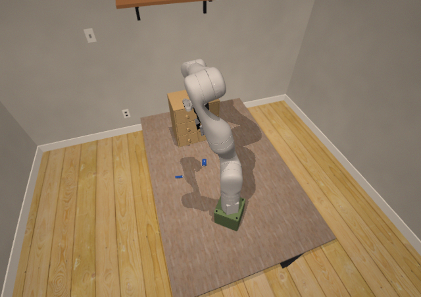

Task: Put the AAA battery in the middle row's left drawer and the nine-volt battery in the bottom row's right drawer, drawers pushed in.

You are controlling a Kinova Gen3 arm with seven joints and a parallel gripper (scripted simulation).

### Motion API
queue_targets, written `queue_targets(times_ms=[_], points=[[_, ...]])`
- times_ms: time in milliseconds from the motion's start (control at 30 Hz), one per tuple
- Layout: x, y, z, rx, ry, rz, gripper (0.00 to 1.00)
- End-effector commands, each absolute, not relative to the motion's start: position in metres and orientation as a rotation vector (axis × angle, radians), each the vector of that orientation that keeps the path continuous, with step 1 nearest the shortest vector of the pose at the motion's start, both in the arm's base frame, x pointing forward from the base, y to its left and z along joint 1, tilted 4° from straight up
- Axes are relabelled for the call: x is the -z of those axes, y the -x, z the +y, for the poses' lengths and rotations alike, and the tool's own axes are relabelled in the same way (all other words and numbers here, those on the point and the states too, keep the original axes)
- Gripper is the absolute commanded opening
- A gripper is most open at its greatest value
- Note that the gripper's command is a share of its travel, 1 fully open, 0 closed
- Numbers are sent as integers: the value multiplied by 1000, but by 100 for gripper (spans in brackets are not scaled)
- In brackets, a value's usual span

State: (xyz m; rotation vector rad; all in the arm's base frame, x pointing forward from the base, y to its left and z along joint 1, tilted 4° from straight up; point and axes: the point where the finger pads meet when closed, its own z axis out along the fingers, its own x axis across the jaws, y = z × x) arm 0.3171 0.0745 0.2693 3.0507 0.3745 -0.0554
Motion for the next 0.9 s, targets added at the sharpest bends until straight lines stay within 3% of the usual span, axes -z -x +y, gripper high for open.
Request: queue_targets(times_ms=[0,867], points=[[-271,-317,77,47,-3059,384,100],[-285,-319,80,1,-3117,299,100]])
